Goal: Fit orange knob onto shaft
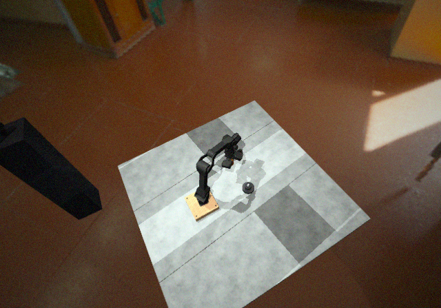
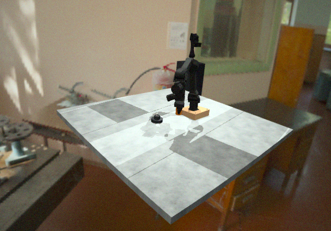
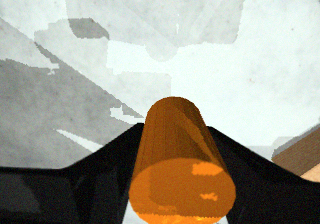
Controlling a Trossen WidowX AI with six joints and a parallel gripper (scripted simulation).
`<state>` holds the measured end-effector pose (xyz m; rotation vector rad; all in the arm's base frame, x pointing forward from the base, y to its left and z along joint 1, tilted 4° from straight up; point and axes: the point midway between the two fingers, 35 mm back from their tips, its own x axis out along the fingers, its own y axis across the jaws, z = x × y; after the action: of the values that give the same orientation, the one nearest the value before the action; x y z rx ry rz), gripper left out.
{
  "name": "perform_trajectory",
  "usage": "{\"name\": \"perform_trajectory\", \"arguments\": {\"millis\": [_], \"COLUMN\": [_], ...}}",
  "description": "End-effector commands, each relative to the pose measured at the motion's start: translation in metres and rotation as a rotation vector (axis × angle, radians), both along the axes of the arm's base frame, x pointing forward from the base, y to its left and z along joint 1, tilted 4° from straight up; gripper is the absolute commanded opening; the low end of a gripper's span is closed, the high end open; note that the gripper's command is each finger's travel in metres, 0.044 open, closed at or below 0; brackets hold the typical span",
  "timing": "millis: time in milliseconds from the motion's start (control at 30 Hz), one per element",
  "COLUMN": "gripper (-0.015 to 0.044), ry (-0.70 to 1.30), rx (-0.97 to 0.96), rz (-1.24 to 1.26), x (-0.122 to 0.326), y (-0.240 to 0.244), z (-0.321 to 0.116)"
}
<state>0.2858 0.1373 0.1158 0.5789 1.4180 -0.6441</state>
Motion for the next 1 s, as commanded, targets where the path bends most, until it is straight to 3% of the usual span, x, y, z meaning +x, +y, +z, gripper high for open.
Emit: {"name": "perform_trajectory", "arguments": {"millis": [0, 267, 967], "gripper": [0.0, 0.0, 0.0], "ry": [-0.008, -0.008, -0.01], "rx": [0.001, 0.001, -0.001], "rz": [-0.003, -0.003, -0.004], "x": [0.0, 0.0, 0.025], "y": [0.001, 0.0, -0.061], "z": [0.016, 0.026, 0.012]}}
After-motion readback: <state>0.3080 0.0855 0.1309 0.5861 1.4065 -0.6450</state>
